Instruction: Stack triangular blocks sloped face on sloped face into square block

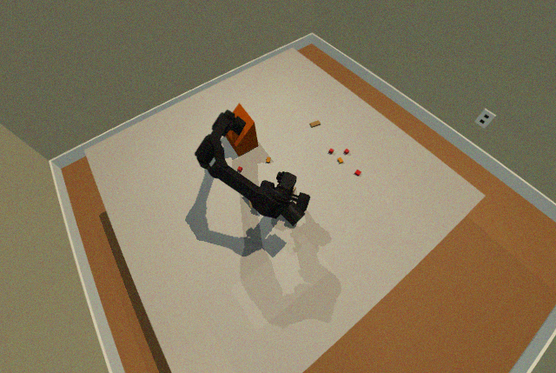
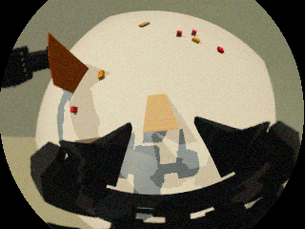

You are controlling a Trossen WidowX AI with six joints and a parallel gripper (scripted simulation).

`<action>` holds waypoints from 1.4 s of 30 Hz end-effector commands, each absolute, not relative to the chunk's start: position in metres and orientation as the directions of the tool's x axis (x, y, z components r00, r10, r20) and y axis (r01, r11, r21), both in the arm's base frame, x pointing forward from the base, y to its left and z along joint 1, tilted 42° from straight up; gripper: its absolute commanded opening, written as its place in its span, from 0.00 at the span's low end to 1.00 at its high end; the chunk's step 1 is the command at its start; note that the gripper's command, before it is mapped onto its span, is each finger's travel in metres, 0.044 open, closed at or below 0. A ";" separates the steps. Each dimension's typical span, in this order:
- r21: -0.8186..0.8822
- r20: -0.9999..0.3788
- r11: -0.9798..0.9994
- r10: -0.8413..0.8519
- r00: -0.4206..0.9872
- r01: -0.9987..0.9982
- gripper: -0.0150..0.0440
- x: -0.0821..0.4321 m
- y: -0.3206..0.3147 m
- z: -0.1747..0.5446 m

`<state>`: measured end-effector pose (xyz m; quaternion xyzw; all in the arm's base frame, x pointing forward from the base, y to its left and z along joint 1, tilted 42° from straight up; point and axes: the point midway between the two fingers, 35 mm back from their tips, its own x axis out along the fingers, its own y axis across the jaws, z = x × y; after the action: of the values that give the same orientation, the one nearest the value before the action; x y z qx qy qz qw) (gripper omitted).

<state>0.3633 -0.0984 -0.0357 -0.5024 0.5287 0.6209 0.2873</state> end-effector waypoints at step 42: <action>0.374 -0.926 -0.277 -0.176 -0.335 -0.885 0.25 0.348 -0.104 -0.065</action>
<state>0.3475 -0.1044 -0.0657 -0.5004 0.5296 0.6222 0.2861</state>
